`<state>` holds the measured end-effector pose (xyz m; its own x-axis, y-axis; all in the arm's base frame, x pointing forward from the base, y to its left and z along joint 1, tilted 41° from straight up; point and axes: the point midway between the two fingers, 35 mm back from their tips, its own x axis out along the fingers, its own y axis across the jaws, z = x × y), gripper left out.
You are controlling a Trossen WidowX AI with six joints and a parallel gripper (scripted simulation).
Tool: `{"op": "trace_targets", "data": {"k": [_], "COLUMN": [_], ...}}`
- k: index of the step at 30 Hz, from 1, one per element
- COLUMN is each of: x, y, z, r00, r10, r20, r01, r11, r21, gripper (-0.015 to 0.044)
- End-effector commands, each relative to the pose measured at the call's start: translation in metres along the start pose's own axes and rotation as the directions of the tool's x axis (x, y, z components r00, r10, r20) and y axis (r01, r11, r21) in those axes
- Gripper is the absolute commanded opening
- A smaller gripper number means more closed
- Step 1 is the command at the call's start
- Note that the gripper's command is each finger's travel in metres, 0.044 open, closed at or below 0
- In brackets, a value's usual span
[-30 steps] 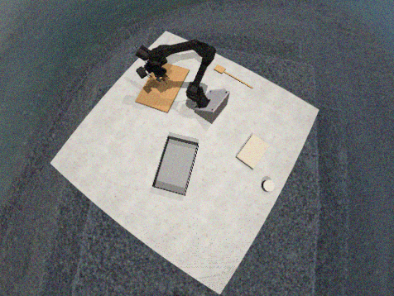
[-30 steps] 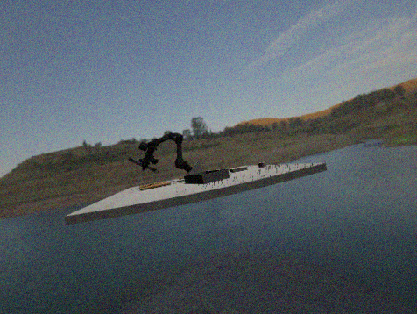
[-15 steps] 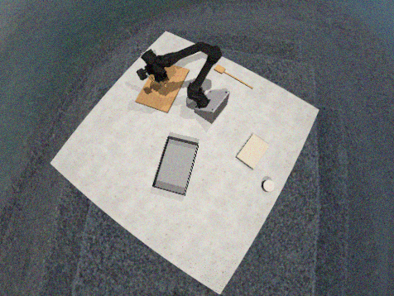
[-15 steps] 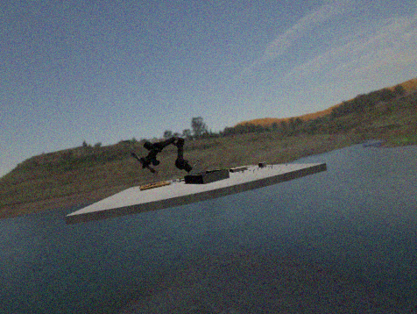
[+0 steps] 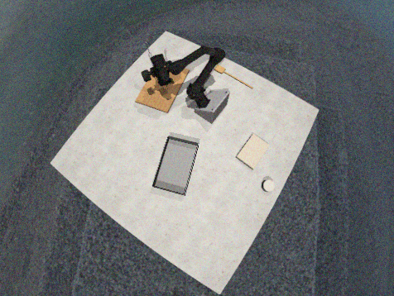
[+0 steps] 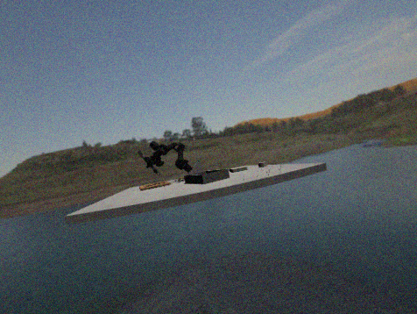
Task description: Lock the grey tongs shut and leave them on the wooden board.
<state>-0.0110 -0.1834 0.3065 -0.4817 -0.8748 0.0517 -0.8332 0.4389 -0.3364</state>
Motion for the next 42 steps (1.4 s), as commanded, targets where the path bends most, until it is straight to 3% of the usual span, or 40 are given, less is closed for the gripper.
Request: {"op": "trace_targets", "data": {"k": [1, 42], "x": [-0.0065, -0.0114], "y": [0.0102, 0.0185], "z": [0.0092, 0.0187], "r00": [0.999, 0.998], "r10": [0.032, 0.058], "r20": [0.006, 0.022], "r01": [-0.032, -0.059], "r11": [0.999, 0.996], "r21": [0.040, 0.067], "gripper": [-0.0150, -0.0150]}}
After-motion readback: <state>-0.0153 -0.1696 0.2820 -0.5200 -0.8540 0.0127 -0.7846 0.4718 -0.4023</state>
